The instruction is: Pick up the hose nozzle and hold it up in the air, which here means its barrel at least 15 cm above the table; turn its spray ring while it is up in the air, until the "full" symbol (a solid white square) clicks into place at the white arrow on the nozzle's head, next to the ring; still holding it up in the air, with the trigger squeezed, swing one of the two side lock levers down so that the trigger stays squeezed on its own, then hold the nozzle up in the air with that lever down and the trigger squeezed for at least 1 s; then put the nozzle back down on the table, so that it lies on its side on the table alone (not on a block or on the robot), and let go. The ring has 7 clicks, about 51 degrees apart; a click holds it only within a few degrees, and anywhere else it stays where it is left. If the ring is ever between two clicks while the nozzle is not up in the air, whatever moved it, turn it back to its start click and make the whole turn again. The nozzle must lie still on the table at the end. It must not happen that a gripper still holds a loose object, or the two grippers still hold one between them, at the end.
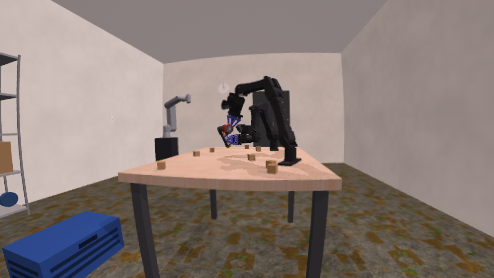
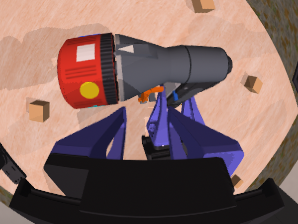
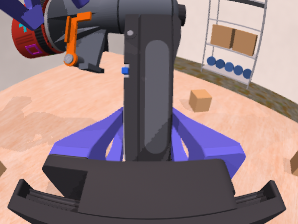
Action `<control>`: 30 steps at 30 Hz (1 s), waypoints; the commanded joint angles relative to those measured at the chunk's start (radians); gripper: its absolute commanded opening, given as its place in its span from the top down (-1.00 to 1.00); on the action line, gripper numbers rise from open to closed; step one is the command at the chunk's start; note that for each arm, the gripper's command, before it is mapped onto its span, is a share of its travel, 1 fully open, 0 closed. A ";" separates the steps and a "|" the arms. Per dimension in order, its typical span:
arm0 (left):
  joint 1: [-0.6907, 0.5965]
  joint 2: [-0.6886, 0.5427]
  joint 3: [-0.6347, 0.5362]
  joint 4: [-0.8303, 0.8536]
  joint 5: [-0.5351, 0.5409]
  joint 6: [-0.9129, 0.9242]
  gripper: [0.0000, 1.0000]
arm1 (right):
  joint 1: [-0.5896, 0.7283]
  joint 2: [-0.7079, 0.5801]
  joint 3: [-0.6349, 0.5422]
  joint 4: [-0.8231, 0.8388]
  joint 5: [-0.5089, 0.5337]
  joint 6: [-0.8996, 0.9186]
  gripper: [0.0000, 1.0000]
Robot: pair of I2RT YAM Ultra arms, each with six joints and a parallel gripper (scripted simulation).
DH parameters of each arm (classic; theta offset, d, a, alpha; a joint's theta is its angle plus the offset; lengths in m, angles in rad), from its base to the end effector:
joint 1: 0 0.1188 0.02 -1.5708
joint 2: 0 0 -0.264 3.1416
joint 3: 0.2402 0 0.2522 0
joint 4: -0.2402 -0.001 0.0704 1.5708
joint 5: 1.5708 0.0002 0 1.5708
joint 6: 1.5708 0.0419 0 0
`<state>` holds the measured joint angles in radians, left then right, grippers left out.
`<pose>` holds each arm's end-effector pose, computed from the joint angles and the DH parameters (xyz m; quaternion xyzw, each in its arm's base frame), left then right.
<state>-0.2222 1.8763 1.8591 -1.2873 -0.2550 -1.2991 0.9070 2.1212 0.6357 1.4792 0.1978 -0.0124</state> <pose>0.3677 -0.0712 0.3193 -0.5186 0.8353 0.0005 0.1823 0.2215 0.2714 0.1040 -0.2508 0.6635 0.2402 0.6627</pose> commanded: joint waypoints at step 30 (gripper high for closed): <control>0.028 -0.022 -0.049 0.112 -0.011 0.025 0.26 | 0.006 -0.038 0.029 0.092 -0.006 0.010 0.30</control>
<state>-0.2115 1.8839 1.8027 -1.2098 -0.2470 -1.2877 0.9066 2.1216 0.6361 1.4696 0.2062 -0.0120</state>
